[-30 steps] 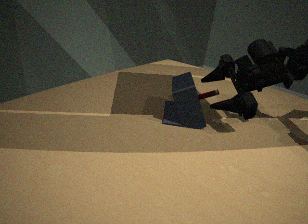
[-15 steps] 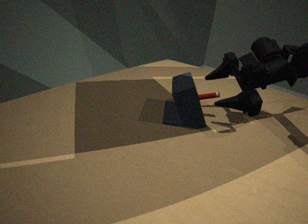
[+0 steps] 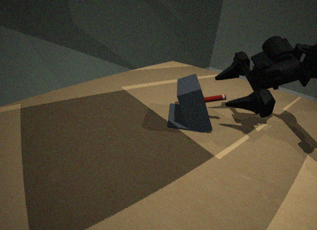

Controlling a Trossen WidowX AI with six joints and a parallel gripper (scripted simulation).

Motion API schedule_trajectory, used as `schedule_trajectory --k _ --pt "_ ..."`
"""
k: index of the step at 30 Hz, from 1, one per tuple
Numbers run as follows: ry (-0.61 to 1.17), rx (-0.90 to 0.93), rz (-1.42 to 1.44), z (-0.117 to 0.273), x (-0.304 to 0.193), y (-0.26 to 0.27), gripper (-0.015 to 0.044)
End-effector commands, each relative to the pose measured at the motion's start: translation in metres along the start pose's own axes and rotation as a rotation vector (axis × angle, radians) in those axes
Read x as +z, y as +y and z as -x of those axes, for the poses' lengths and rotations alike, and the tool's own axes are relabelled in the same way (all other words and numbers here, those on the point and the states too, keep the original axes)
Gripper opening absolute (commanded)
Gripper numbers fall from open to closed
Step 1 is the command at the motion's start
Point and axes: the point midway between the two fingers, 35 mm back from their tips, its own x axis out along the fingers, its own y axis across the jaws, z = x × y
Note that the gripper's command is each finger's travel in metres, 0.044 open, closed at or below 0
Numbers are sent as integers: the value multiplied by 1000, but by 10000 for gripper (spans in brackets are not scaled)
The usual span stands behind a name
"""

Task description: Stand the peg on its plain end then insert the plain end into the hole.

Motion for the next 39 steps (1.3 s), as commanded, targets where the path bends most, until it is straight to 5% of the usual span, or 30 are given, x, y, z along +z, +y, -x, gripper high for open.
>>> schedule_trajectory --k 1,39 --pt "-1 6 2 3 0 2 440" --pt "-1 4 1 34 0 -4 440"
